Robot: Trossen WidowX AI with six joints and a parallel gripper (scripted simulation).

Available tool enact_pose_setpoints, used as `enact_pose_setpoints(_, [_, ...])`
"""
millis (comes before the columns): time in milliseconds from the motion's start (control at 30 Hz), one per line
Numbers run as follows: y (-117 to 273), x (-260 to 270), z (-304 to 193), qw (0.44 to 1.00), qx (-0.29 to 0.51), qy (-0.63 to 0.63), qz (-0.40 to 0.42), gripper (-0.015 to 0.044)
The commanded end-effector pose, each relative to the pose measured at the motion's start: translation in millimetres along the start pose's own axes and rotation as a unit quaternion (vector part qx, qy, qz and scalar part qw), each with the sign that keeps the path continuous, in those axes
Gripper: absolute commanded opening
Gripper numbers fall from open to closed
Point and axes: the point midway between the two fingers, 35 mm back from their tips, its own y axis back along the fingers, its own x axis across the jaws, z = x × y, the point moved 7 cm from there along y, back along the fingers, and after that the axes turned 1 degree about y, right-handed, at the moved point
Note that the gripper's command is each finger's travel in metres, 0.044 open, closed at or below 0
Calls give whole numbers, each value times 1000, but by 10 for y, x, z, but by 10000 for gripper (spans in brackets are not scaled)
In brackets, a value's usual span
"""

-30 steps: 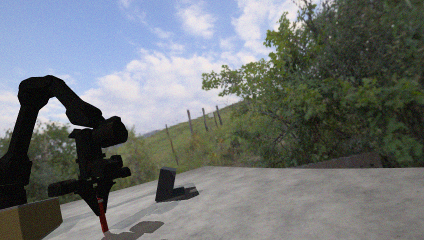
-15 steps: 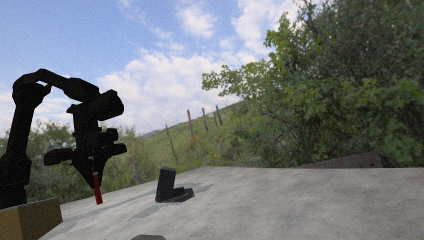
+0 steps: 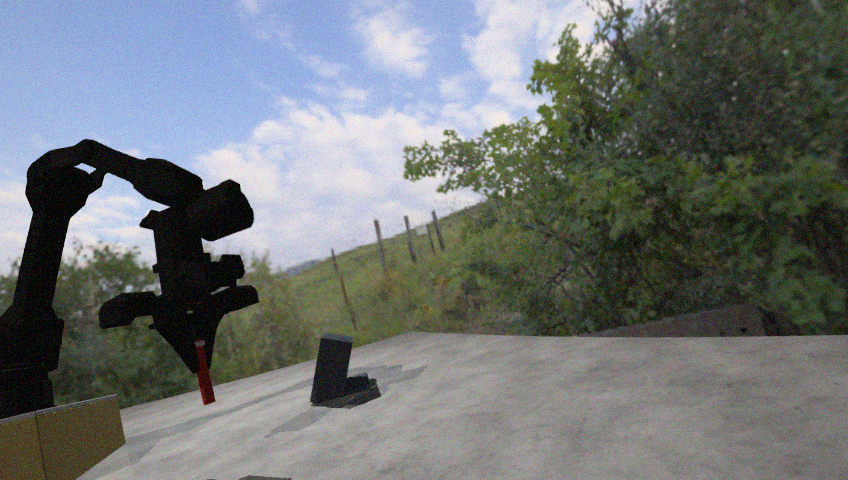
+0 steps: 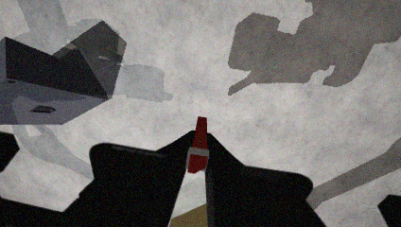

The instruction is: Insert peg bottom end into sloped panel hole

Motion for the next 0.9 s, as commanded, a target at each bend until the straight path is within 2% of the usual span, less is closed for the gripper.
enact_pose_setpoints(0, [-33,42,-12,1000,-11,8,-4,0])
enact_pose_setpoints(867, [-259,375,-108,995,-83,61,-17,0])
